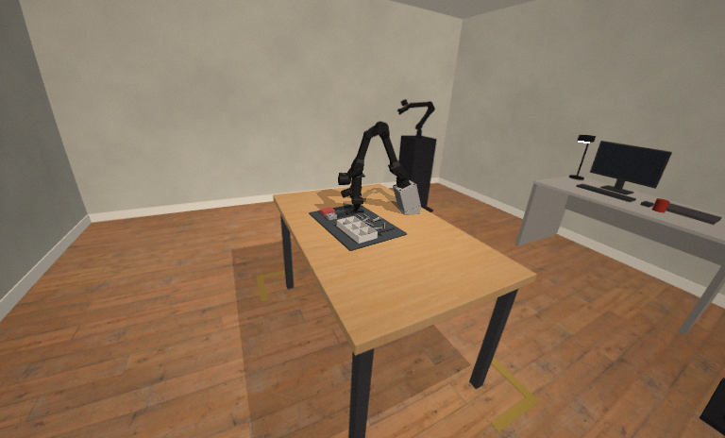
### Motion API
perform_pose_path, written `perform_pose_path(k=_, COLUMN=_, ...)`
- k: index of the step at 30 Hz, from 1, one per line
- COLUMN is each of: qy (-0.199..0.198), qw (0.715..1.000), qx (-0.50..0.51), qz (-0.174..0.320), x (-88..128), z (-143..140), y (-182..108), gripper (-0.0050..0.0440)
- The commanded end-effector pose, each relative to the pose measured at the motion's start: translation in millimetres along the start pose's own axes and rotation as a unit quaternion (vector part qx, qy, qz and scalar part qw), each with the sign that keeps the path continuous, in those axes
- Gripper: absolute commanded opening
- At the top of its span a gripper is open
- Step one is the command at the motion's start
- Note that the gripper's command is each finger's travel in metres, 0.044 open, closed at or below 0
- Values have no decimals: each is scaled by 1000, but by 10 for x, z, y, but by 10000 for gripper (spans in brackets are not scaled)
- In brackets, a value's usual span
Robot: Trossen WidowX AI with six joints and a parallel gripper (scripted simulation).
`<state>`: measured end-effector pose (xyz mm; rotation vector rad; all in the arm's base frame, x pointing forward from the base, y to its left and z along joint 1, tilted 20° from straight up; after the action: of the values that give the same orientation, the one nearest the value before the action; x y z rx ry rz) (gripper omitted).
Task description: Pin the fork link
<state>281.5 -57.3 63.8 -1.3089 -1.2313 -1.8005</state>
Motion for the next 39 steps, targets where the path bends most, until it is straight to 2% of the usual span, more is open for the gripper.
perform_pose_path(k=1, qy=0, qw=1000, qx=-2, qz=-4, x=-37, z=8, y=16, gripper=250)
perform_pose_path(k=14, qy=0, qw=1000, qx=-2, qz=-3, x=-127, z=6, y=10, gripper=250)
perform_pose_path(k=39, qy=0, qw=1000, qx=-2, qz=-3, x=-132, z=6, y=11, gripper=250)
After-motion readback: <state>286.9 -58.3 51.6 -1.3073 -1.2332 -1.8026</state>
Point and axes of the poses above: the point midway between the two fingers, 35 mm back from their tips, its own x axis back along the fingers, its own z axis across the jaws, y = z × x, the point moved 7 cm from there along x, back along the fingers, and after that the axes turned 7 degrees about -x, right-handed, at the moved point
